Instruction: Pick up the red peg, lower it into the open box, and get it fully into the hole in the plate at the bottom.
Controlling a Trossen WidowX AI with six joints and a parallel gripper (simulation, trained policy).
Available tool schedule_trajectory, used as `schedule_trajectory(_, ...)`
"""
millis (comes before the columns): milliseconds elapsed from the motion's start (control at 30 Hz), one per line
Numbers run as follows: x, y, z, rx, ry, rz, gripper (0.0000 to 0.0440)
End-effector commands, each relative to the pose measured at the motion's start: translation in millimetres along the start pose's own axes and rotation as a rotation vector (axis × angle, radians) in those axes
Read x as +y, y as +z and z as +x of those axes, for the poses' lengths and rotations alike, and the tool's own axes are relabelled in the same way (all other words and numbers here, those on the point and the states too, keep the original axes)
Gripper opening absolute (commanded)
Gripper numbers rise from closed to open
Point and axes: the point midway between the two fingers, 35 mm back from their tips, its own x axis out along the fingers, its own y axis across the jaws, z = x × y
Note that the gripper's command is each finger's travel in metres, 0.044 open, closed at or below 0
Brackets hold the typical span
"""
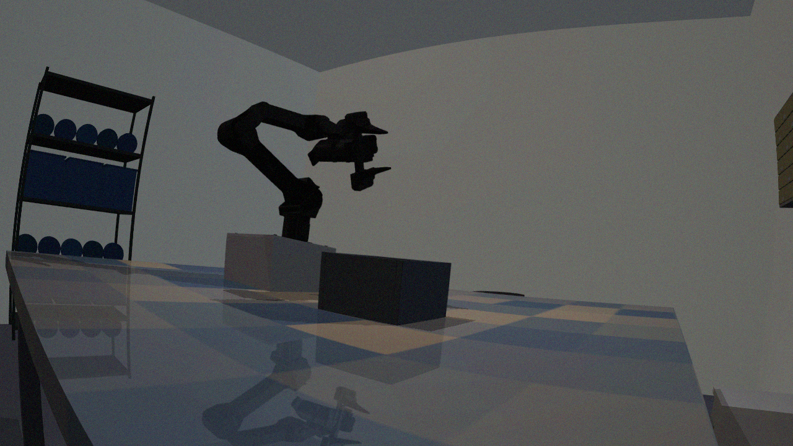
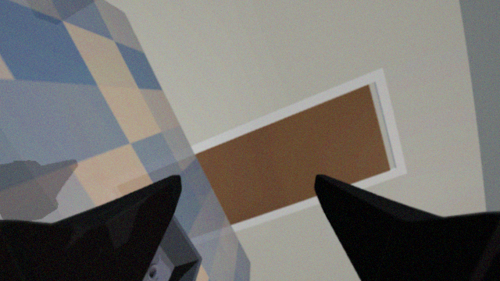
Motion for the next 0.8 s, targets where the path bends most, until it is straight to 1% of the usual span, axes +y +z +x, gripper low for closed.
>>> schedule_trajectory(0, 0, 2, 1, 0.002, 0.012, 0.028, 0.0419)
schedule_trajectory(67, 0, 6, 3, 0.016, 0.038, 0.091, 0.0440)
schedule_trajectory(333, 13, 11, 18, 0.150, 0.150, 0.324, 0.0439)
schedule_trajectory(767, 53, -7, 38, 0.477, 0.269, 0.655, 0.0440)
